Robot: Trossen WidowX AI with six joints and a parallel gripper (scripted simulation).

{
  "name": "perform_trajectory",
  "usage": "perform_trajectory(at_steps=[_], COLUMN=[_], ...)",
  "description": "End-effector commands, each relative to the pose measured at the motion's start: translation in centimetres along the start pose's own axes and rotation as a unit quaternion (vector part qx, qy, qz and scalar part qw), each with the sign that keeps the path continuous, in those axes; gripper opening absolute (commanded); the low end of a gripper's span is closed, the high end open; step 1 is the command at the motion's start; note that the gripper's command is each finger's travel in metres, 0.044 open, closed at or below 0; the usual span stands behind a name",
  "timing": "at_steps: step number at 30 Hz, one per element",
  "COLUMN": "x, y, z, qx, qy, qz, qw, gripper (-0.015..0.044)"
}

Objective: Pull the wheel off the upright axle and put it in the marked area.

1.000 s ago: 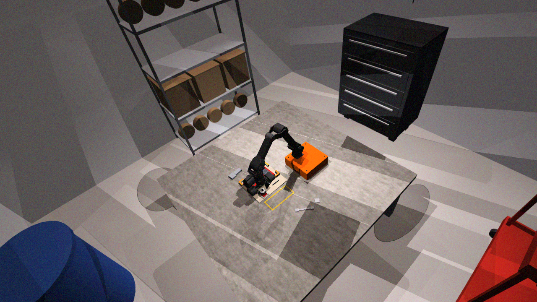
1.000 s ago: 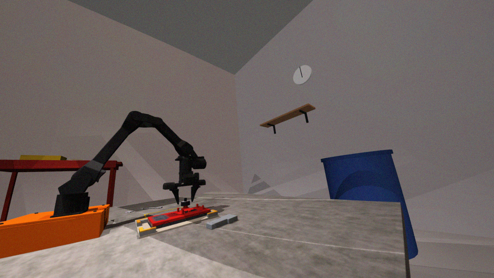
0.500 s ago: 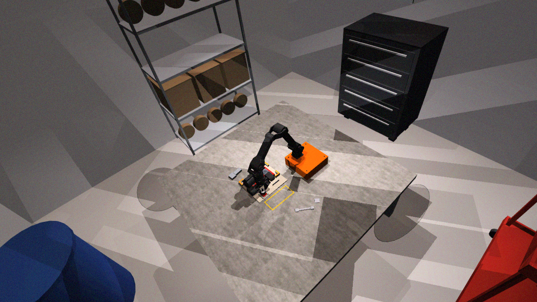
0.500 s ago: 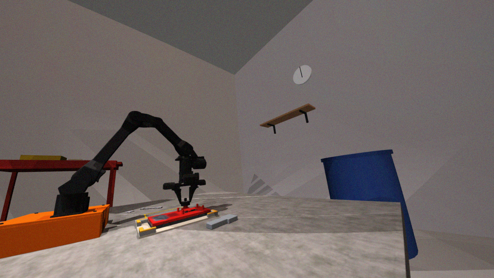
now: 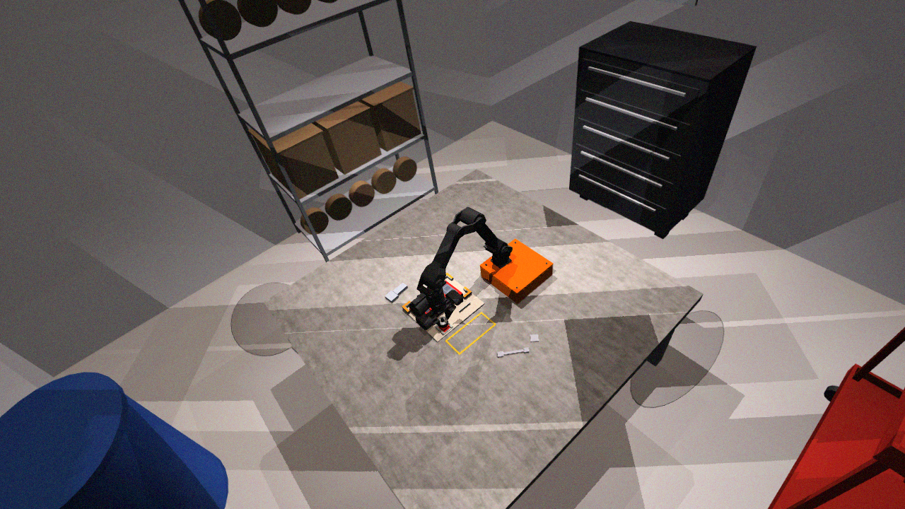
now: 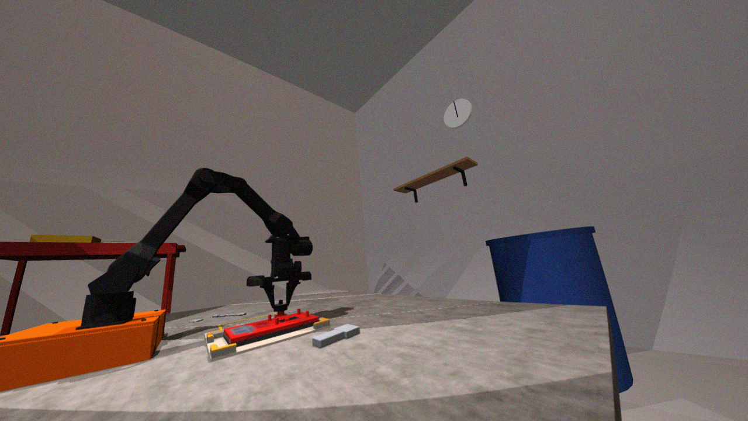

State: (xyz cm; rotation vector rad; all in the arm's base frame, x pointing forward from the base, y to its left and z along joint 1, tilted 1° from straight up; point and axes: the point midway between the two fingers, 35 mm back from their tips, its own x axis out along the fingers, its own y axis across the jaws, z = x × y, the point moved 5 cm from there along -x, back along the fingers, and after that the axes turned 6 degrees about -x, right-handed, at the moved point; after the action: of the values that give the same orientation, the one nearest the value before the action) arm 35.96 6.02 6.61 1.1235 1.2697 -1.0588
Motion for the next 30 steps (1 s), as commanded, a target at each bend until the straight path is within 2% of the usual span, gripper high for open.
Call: perform_trajectory(at_steps=[1,30], x=[-0.39,-1.34], y=[0.03,0.06], z=[0.00,-0.01], qx=[0.000,0.001], qy=[0.000,-0.001], qz=[0.002,0.002], qw=[1.000,1.000], gripper=[0.0000,0.0000])
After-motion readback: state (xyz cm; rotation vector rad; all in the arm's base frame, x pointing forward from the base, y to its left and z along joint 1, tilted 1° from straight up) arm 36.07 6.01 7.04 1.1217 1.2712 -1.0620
